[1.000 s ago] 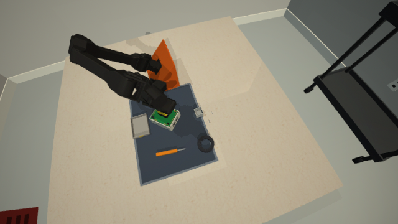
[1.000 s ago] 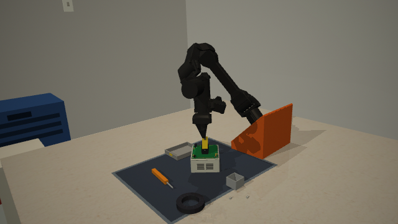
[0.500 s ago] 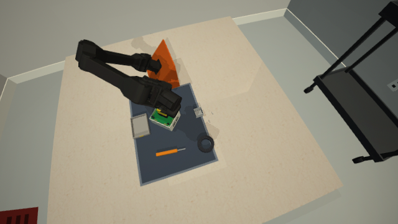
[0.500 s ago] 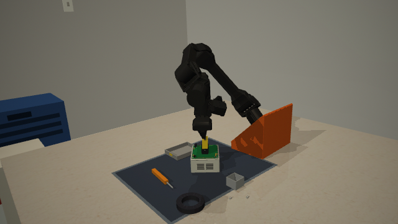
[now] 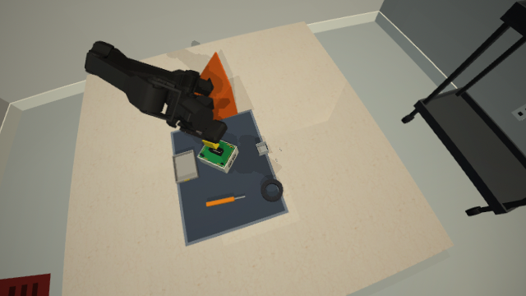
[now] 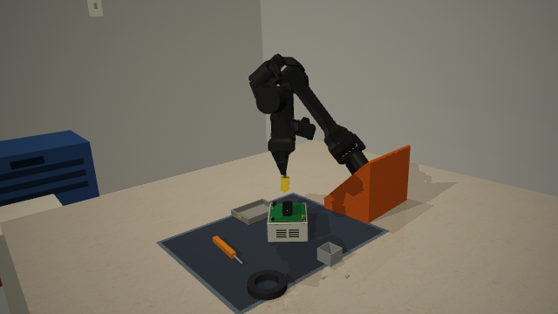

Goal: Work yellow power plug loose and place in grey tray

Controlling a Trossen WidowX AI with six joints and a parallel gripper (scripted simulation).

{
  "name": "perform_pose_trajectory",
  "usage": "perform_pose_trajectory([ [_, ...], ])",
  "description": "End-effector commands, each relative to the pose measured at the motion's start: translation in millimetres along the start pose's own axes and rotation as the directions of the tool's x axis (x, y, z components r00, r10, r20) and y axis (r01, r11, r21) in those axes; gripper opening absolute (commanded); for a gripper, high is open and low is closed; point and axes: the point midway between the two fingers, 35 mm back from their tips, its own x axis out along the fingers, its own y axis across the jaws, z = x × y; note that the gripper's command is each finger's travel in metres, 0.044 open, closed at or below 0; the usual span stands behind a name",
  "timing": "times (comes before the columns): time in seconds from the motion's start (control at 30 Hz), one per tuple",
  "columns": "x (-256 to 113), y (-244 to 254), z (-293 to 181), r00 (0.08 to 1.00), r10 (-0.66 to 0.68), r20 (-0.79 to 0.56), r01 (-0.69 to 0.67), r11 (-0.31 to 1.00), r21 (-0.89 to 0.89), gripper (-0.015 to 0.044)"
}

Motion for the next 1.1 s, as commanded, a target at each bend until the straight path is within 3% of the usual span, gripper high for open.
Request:
perform_pose_trajectory([
  [0.0, -7, 1, 3, 1.0, -0.023, 0.003, 0.023, 1.0, -0.011, 0.0],
  [0.2, -21, -12, 3, 0.994, 0.11, 0.002, -0.11, 0.994, -0.011, 0.0],
  [0.63, -19, -11, 2, 0.994, 0.109, 0.002, -0.109, 0.994, -0.011, 0.0],
  [1.07, 6, 12, -13, 0.994, 0.109, 0.002, -0.109, 0.994, -0.011, 0.0],
])
